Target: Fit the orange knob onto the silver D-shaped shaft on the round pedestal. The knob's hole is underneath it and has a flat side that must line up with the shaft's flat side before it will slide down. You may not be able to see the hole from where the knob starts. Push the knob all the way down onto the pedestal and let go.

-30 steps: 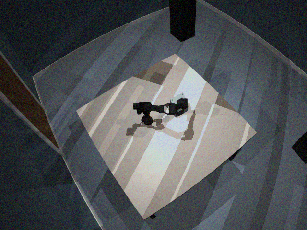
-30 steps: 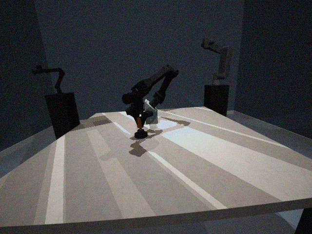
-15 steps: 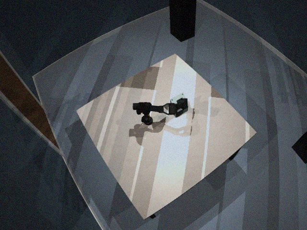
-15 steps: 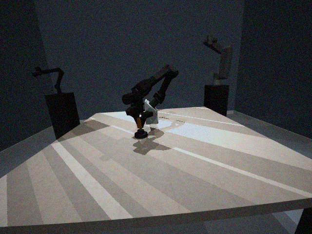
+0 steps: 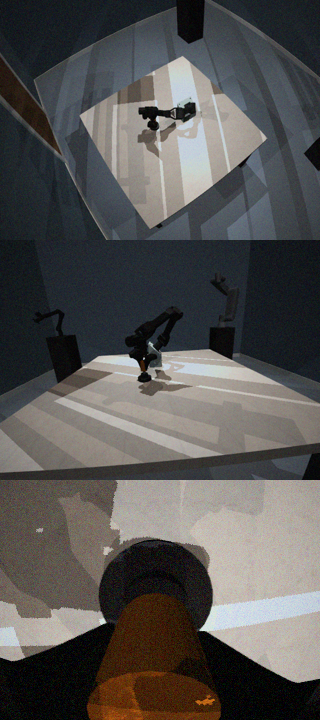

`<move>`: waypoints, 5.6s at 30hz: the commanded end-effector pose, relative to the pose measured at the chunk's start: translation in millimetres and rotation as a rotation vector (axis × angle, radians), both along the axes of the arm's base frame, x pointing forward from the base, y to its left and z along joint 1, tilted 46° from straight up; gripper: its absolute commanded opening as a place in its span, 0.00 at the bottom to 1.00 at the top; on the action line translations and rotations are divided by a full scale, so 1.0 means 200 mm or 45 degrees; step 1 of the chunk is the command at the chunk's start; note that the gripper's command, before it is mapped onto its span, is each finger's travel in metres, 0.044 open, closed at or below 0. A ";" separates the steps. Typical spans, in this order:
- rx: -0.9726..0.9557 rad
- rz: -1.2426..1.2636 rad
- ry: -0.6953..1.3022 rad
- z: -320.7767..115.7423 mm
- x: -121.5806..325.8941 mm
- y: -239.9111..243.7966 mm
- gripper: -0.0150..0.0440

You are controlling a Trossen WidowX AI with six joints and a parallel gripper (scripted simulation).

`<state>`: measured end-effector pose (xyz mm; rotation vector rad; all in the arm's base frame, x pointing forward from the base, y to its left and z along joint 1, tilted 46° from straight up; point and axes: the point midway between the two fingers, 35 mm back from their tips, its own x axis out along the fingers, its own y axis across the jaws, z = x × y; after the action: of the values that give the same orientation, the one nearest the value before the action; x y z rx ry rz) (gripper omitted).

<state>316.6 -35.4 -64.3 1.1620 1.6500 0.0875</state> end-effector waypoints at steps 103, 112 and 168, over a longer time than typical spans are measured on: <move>0.019 -0.373 0.378 -0.01 -0.01 0.00 0.25; 0.020 -0.373 0.378 -0.01 -0.01 0.00 0.25; 0.030 -0.560 0.568 -0.01 0.00 0.00 0.25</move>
<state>316.0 -34.7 -65.8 1.6183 1.7288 -0.4604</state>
